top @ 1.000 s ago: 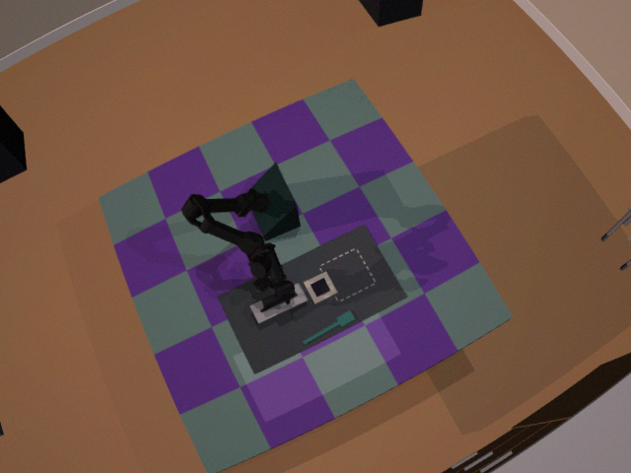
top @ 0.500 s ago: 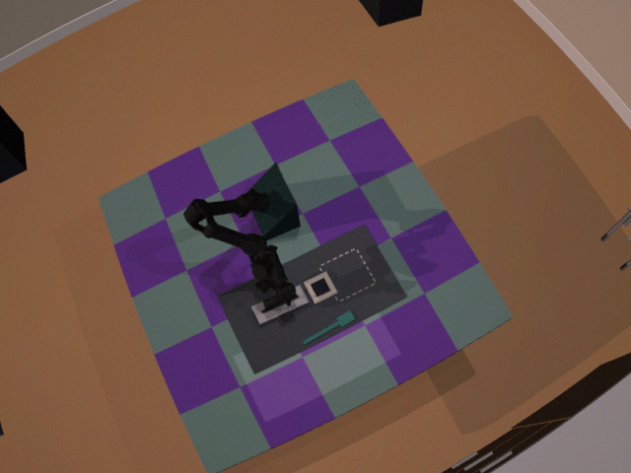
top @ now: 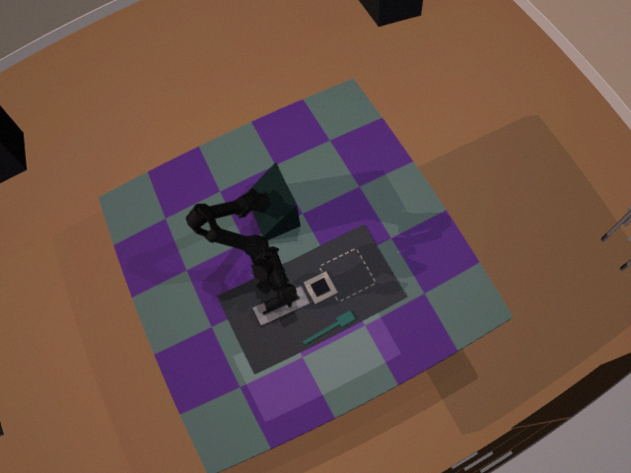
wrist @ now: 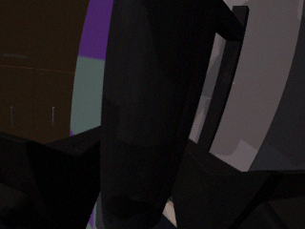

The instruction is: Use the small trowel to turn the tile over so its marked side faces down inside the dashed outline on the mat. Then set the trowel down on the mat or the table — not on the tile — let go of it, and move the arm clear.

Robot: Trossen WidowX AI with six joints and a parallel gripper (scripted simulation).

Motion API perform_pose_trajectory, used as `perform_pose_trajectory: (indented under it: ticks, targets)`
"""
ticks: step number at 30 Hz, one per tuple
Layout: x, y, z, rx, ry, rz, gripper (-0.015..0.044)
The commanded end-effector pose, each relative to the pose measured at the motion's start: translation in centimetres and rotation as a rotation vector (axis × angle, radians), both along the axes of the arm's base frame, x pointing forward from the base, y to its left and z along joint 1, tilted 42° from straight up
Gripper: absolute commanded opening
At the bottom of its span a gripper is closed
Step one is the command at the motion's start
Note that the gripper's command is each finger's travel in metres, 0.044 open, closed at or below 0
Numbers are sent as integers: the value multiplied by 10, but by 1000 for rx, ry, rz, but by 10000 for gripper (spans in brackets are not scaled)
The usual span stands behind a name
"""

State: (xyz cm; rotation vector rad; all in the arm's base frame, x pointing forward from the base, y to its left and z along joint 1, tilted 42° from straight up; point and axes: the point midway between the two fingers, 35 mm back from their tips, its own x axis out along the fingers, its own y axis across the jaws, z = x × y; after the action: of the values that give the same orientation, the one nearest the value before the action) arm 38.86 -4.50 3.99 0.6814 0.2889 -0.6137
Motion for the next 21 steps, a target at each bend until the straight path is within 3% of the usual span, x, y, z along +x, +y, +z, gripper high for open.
perform_pose_trajectory:
  ticks: [1, 21]
  targets:
    - [1, 4, -3, 0, 1, 12, 0]
    - [-1, 29, -25, 2, 1, 12, 0]
